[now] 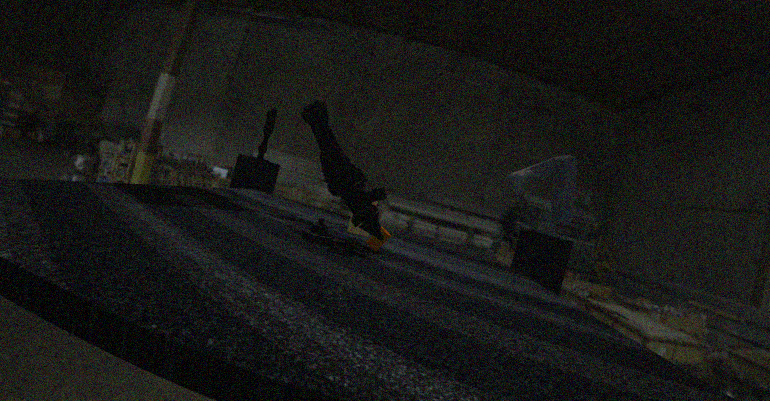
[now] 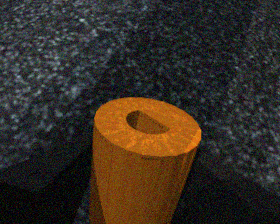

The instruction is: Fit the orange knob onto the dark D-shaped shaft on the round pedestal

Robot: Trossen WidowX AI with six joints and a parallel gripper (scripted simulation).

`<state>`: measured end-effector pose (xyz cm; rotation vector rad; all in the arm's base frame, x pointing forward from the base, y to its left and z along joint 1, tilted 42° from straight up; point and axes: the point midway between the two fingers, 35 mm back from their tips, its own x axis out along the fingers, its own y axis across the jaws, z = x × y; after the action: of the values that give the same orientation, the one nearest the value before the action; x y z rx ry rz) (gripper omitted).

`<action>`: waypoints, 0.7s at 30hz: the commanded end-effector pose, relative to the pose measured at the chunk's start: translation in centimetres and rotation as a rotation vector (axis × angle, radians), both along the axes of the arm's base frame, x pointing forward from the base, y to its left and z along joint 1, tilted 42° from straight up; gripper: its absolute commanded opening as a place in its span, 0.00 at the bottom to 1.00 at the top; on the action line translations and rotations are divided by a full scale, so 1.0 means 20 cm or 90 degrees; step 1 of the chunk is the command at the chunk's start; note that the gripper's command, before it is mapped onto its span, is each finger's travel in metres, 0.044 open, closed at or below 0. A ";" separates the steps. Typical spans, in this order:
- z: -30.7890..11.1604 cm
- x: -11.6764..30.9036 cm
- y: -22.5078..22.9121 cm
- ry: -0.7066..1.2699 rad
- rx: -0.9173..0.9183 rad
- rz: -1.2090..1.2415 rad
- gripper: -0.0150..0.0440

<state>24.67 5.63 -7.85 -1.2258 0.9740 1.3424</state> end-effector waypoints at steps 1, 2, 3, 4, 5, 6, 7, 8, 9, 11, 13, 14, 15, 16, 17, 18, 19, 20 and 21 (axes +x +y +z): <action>0.01 0.00 -0.02 0.007 0.045 0.005 0.56; 0.01 0.00 -0.03 0.009 0.056 0.005 0.56; 0.01 0.00 -0.03 0.010 0.066 0.006 0.56; 0.02 0.00 -0.04 0.012 0.077 0.007 0.56; 0.02 0.00 -0.05 0.014 0.088 0.008 0.56; 0.02 0.00 -0.05 0.015 0.099 0.009 0.56; 0.02 0.00 -0.06 0.017 0.109 0.009 0.56; 0.02 0.00 -0.05 0.016 0.103 0.009 0.56; 0.02 0.00 -0.05 0.015 0.094 0.008 0.56; 0.03 0.00 -0.05 0.012 0.080 0.007 0.56; 0.02 0.00 -0.05 0.014 0.089 0.005 0.65; 0.02 0.00 -0.05 0.014 0.089 0.005 0.69; 0.02 0.00 -0.05 0.014 0.089 0.005 0.69; 0.02 0.00 -0.05 0.014 0.089 0.005 0.69; 0.02 0.00 -0.05 0.014 0.089 0.005 0.69; 0.02 0.00 -0.05 0.014 0.089 0.005 0.69; 0.02 0.00 -0.05 0.014 0.089 0.005 0.69; 0.02 0.00 -0.05 0.014 0.089 0.005 0.69; 0.02 0.00 -0.05 0.014 0.089 0.005 0.69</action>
<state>24.66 4.66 -7.42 -1.1140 0.8776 1.4080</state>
